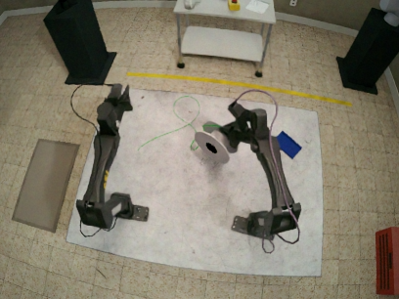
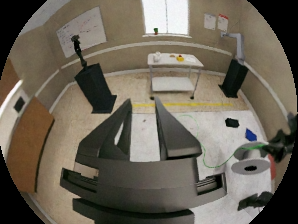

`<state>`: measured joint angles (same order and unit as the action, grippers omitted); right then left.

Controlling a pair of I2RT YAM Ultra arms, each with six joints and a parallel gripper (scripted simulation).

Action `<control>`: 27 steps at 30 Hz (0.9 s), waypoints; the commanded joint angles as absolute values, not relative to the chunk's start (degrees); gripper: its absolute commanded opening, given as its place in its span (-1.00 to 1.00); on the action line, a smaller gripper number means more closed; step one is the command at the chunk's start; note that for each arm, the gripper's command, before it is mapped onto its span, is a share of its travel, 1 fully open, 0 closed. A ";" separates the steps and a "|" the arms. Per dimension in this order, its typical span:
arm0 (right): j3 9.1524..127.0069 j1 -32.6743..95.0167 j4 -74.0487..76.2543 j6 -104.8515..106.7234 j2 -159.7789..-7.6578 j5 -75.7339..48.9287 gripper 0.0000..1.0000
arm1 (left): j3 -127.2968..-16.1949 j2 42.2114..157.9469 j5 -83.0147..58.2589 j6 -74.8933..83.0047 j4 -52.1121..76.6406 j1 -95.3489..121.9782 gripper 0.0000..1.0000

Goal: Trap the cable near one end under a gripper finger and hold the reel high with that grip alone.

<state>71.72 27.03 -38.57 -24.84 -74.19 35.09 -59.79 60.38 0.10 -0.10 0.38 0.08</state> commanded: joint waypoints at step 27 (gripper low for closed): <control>91.44 34.63 -45.74 -12.46 -78.06 21.04 -1.00 | -59.38 58.51 -0.40 0.38 -0.44 -0.37 -0.40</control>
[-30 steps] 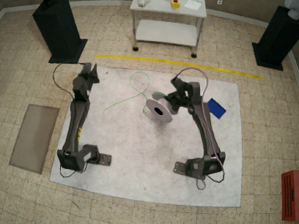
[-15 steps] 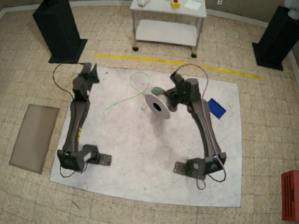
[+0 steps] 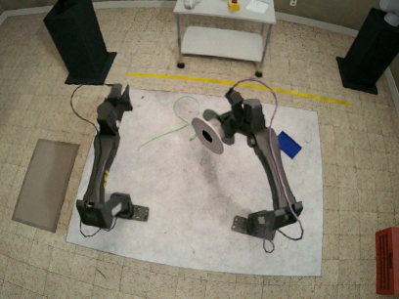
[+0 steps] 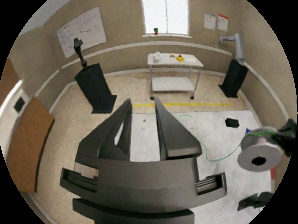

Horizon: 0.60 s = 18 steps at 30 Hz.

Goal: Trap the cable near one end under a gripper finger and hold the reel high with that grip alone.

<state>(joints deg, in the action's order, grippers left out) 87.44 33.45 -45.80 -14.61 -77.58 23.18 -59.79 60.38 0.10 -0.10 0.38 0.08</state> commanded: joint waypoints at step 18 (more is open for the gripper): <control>105.54 39.05 -53.03 -6.63 -83.28 11.90 -1.00 | -59.38 58.51 -0.40 0.38 -0.44 -0.37 -0.40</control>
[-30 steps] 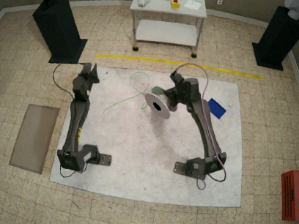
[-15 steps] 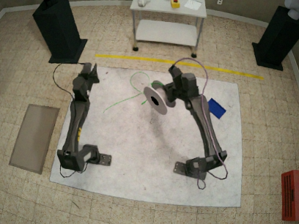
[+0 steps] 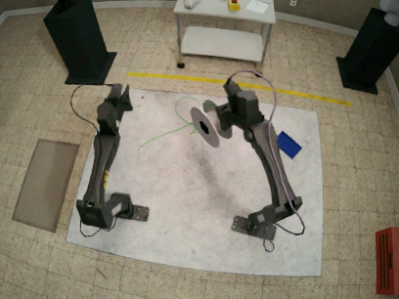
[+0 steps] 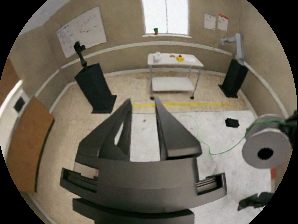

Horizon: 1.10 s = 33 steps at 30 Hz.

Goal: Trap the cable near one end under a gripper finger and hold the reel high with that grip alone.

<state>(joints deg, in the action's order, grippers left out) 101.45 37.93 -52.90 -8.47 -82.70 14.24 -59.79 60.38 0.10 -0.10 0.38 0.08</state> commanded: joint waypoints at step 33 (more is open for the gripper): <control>128.57 43.86 -65.04 -0.74 -93.32 1.68 -1.00 | -59.38 58.51 -0.40 0.38 -0.44 -0.37 -0.40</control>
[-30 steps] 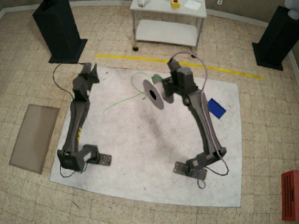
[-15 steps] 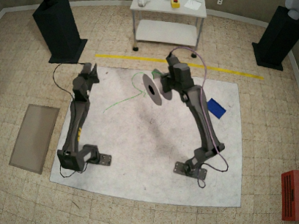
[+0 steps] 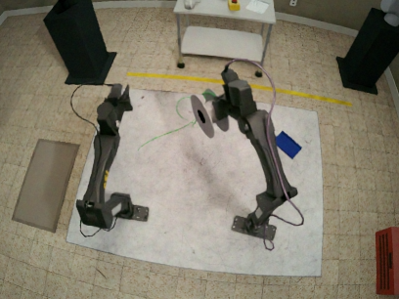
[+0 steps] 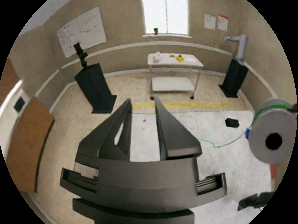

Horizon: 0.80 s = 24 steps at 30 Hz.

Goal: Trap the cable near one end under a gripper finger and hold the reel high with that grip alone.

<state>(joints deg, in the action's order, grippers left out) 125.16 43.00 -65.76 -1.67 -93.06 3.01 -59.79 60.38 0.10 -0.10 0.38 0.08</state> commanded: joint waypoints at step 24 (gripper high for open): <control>132.27 44.57 -66.18 -0.26 -94.67 0.50 -1.00 | -59.38 58.51 -0.40 0.38 -0.44 -0.37 -0.40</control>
